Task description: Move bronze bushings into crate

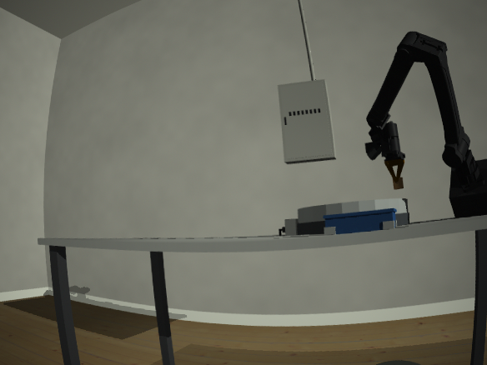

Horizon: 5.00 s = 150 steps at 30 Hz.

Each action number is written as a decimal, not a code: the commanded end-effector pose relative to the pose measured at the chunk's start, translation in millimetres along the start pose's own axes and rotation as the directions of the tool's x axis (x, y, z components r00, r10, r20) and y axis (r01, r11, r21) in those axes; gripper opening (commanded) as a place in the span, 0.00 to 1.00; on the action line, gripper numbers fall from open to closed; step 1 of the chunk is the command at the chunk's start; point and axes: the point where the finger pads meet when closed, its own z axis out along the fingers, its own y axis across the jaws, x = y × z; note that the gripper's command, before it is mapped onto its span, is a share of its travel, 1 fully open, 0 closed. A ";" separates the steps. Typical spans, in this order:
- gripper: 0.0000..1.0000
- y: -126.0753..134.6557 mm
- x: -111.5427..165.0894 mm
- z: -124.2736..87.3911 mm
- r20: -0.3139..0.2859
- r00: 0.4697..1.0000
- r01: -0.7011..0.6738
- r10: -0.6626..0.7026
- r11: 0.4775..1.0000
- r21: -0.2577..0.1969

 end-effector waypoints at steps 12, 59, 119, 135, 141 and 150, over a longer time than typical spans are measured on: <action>0.00 -2.2 -3.5 -8.5 0.021 1.000 0.002 -0.002 1.000 0.007; 0.00 274.1 28.9 -11.6 0.037 0.998 0.046 -0.046 0.999 -0.013; 0.00 316.9 44.1 4.4 0.002 1.000 0.005 -0.005 1.000 -0.003; 0.00 314.9 43.7 74.8 -0.006 1.000 -0.005 0.005 1.000 0.003; 0.00 326.0 43.5 68.8 0.014 1.000 0.017 -0.017 1.000 -0.018; 0.00 324.6 44.9 68.8 0.008 1.000 0.011 -0.011 1.000 -0.013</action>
